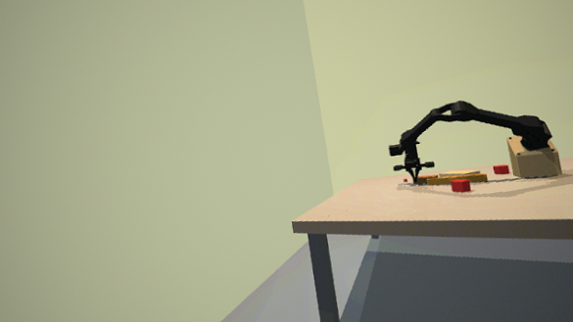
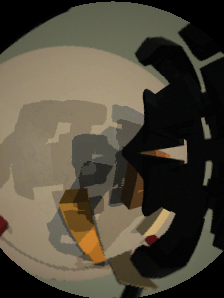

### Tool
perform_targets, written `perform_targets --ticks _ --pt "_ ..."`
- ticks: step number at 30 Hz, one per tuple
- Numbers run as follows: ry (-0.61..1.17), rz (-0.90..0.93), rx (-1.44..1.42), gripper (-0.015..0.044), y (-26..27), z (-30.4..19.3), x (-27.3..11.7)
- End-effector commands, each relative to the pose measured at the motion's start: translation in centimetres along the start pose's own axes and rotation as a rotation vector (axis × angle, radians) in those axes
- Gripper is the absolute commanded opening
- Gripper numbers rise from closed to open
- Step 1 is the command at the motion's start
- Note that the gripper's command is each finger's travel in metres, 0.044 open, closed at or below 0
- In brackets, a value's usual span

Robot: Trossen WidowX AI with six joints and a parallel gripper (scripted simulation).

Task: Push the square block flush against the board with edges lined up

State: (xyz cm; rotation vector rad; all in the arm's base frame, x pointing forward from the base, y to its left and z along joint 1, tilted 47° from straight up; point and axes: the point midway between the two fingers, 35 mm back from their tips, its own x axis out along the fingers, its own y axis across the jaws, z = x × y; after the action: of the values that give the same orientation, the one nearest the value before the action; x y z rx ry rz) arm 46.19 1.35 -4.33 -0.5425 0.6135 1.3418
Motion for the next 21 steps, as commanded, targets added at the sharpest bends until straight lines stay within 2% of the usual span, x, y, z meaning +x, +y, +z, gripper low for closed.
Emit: perform_targets --ticks 1,21 --pt "0.006 0.007 0.002 0.0000 0.2 -0.8 0.2" --pt "0.007 0.007 0.002 0.0000 0.3 -3.4 0.2"
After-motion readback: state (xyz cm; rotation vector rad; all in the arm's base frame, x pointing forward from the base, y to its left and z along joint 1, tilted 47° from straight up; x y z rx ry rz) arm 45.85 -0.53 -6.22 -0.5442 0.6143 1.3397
